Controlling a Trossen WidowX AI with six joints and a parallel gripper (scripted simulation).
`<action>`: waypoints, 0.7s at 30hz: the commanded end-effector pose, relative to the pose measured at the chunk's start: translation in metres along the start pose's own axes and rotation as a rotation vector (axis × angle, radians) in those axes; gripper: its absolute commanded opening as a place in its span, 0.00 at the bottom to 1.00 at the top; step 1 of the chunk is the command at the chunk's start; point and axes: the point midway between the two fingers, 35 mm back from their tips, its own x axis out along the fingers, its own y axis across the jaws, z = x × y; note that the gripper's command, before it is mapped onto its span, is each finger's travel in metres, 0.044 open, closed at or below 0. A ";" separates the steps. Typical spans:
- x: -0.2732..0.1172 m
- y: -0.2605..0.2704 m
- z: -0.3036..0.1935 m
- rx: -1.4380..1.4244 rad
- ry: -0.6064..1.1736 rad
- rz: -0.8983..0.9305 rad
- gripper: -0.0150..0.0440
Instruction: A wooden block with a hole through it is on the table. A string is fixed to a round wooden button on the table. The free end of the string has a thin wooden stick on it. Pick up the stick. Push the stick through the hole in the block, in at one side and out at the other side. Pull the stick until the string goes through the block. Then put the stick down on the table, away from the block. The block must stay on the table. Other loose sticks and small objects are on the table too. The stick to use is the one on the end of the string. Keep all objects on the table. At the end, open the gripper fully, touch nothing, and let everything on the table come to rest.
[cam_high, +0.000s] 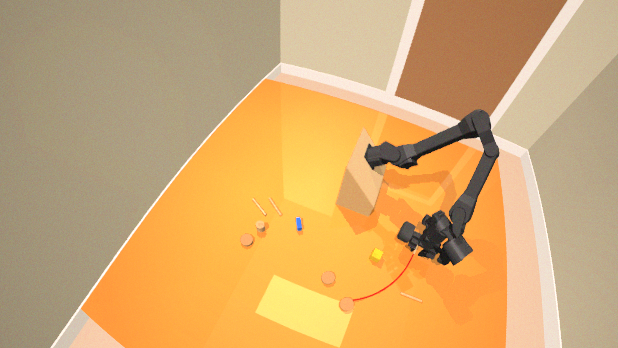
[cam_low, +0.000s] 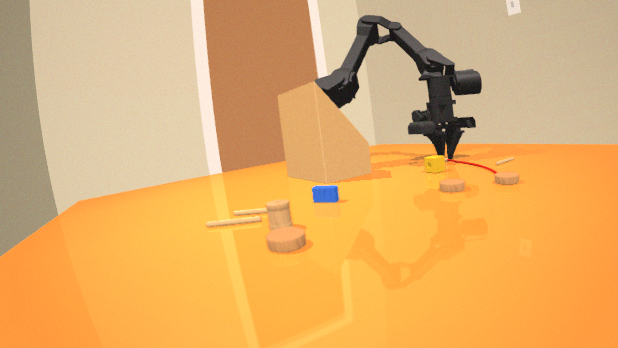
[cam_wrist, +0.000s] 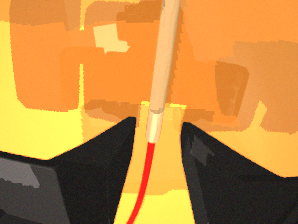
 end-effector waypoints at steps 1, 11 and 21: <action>0.002 0.003 0.000 0.010 0.001 0.006 0.46; 0.001 0.001 0.000 0.002 -0.001 0.002 0.25; -0.003 0.001 0.000 0.002 -0.001 0.004 0.25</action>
